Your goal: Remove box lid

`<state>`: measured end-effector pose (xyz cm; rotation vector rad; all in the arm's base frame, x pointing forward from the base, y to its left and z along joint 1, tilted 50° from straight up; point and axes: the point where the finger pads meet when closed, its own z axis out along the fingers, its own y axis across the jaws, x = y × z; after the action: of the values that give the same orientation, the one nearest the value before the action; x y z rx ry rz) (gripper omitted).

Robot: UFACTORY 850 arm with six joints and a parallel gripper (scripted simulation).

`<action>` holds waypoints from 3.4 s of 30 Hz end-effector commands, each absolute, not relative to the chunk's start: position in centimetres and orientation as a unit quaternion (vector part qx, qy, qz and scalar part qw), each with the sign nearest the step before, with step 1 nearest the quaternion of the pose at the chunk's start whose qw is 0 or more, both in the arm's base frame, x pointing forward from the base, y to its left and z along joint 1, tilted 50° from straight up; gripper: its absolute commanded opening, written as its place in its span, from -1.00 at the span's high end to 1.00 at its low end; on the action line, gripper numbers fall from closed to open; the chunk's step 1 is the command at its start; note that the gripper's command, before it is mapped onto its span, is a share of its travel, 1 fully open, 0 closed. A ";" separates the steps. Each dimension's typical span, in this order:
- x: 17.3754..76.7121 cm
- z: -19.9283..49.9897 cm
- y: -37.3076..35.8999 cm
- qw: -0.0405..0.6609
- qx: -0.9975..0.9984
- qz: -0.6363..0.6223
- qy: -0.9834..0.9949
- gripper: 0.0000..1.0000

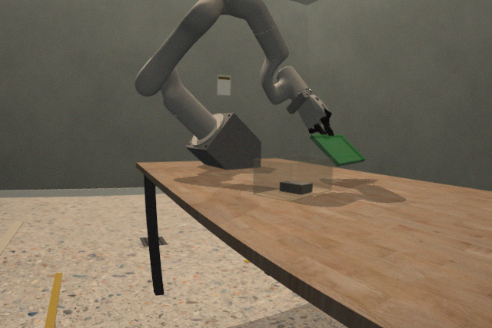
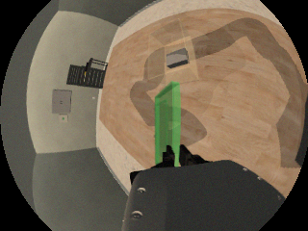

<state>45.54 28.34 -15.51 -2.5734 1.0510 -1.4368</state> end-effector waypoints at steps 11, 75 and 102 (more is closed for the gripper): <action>45.7 -15.9 28.0 0.007 -0.822 -0.459 0.336 1.00; 47.0 -19.4 24.1 0.007 -0.822 -0.459 0.336 1.00; 46.6 -20.2 22.8 0.041 -0.821 -0.473 0.316 1.00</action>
<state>46.66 22.97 -20.08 -2.5321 0.9900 -1.4446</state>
